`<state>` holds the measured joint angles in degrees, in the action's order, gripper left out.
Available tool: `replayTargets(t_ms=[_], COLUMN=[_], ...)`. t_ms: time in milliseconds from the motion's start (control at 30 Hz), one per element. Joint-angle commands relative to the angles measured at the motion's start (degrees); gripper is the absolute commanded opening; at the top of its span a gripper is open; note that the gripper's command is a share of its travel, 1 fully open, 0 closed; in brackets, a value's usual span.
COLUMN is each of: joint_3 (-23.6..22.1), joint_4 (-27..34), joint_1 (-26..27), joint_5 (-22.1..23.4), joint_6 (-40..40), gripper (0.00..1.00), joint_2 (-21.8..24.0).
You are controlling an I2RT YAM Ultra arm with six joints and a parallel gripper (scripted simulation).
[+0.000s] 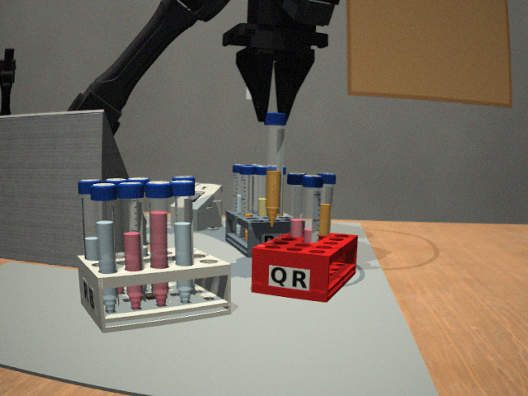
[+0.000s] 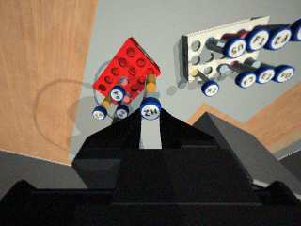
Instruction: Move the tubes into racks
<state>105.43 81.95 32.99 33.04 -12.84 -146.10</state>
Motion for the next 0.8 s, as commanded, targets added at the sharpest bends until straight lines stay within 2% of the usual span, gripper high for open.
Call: replayTargets(t_ms=[0,100,633,767], joint_3=[0.92,-0.86,0.08,-0.12], joint_4=[1.02,1.09,0.34,-0.23], joint_1=[0.6,0.04,0.23,0.47], joint_5=[0.7,0.76,0.28,0.71], joint_6=[-0.6,-0.74,-0.34,-0.63], gripper=[0.0,0.0,0.0,0.0], joint_2=[1.92,2.11,1.15,2.14])
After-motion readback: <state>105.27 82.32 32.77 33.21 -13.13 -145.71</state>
